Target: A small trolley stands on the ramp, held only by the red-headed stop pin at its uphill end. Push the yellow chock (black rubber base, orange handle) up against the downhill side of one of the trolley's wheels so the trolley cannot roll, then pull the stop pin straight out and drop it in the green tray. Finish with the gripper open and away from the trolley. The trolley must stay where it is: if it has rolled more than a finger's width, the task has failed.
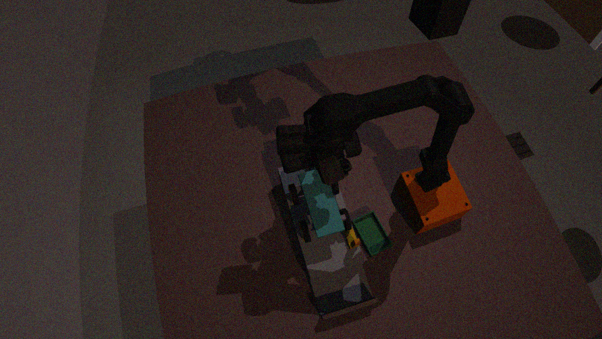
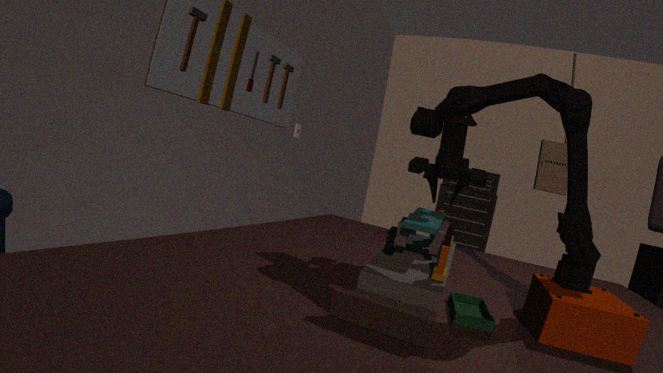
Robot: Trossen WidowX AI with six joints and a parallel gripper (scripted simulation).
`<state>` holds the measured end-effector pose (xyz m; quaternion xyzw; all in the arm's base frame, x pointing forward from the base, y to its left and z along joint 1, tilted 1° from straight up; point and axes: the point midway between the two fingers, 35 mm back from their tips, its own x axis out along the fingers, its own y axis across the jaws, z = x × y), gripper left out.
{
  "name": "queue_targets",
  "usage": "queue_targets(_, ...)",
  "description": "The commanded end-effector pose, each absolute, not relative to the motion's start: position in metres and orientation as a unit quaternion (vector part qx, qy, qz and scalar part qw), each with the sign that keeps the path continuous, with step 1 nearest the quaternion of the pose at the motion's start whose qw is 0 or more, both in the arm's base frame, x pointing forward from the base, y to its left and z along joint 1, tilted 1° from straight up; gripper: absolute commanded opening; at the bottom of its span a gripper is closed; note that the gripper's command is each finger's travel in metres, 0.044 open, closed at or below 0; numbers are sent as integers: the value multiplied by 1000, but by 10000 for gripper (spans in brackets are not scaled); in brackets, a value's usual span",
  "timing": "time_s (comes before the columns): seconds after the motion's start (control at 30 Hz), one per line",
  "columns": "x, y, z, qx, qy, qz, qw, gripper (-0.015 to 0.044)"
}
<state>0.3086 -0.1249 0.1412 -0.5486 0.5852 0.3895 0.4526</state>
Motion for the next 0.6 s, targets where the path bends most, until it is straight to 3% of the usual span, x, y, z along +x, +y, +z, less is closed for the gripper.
queue_targets(0.0, 308, -128, 133, -548, 587, 392, 449, 190)
queue_targets(0.57, 308, -132, 120, -548, 587, 392, 449, 190)
